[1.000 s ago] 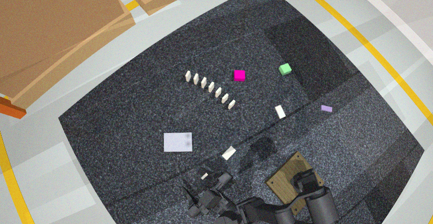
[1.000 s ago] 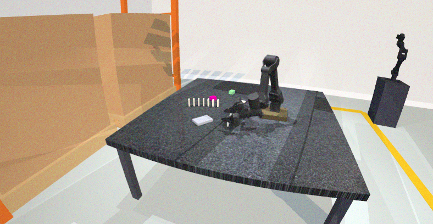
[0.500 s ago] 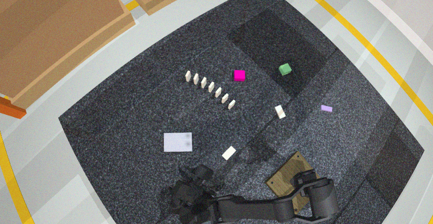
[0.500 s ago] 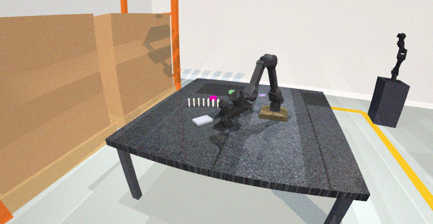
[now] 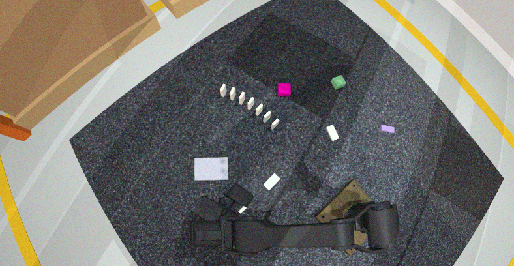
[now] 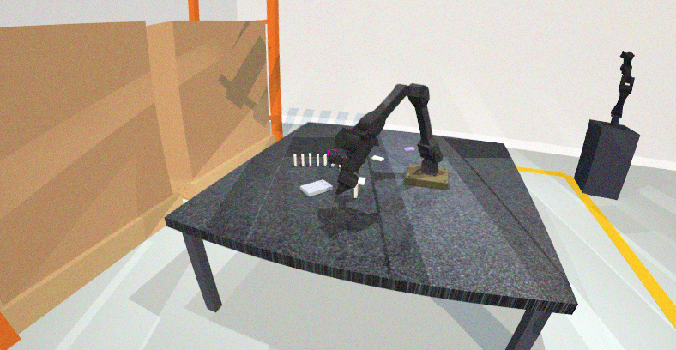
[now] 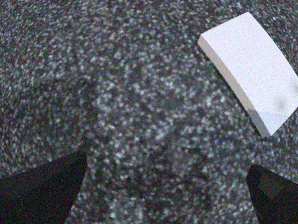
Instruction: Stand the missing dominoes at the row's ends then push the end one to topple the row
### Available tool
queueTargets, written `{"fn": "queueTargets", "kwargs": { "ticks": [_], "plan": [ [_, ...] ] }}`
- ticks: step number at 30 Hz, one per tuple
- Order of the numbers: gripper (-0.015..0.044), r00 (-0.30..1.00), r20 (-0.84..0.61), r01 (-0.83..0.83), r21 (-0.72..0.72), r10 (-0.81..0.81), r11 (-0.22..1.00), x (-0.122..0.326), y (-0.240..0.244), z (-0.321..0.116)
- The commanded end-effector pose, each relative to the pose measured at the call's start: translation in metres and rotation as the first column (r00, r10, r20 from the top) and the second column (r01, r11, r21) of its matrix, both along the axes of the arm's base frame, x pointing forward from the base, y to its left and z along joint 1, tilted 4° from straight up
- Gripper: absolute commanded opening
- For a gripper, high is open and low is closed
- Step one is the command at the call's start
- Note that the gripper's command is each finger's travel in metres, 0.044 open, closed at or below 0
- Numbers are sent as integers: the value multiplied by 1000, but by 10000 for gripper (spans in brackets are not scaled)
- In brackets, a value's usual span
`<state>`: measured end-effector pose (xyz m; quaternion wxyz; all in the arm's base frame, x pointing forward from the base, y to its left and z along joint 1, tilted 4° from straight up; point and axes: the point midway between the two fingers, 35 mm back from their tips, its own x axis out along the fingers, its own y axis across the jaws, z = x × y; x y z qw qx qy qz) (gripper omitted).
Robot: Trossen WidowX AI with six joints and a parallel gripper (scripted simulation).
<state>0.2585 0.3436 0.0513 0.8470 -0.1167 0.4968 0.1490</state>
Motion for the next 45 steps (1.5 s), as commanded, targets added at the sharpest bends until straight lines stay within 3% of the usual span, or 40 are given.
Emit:
{"fn": "queueTargets", "kwargs": {
  "ticks": [1, 18, 27, 42, 45],
  "plan": [
    [440, 900, -393, 146, -139, -189, 980, -26, -48, 50],
    [440, 876, -432, 159, -167, -217, 973, -31, -55, 55],
    [440, 876, -431, 159, -167, -217, 973, -29, -58, -8],
    [440, 876, -431, 159, -167, -217, 973, -29, -59, -24],
    [361, 876, -431, 159, -167, -217, 973, -29, -59, -24]
  ]
}}
